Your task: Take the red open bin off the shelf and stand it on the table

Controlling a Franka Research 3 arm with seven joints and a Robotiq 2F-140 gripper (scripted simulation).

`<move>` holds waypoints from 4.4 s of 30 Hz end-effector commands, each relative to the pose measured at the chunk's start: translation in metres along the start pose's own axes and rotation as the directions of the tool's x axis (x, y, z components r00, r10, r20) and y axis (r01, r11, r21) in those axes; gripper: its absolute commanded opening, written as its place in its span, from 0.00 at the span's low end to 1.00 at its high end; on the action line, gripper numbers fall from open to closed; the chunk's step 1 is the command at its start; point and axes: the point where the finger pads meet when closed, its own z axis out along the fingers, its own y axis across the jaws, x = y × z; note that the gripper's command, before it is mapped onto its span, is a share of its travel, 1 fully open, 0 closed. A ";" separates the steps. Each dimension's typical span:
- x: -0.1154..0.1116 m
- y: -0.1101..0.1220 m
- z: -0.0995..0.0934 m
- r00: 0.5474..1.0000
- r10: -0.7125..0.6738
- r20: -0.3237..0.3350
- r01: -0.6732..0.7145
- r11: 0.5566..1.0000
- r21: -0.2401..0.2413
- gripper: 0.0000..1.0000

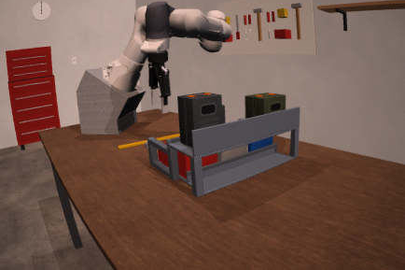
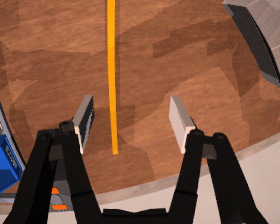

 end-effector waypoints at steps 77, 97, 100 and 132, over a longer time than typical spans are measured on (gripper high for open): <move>0.000 0.000 0.000 0.996 0.005 -0.085 0.014 0.975 0.221 0.57; 0.014 -0.054 -0.013 0.998 -0.016 -0.055 0.025 0.987 0.156 0.57; 0.023 -0.082 -0.021 0.997 -0.009 -0.078 0.026 0.978 0.208 0.57; 0.046 -0.156 -0.041 0.996 -0.002 -0.087 0.022 0.973 0.229 0.57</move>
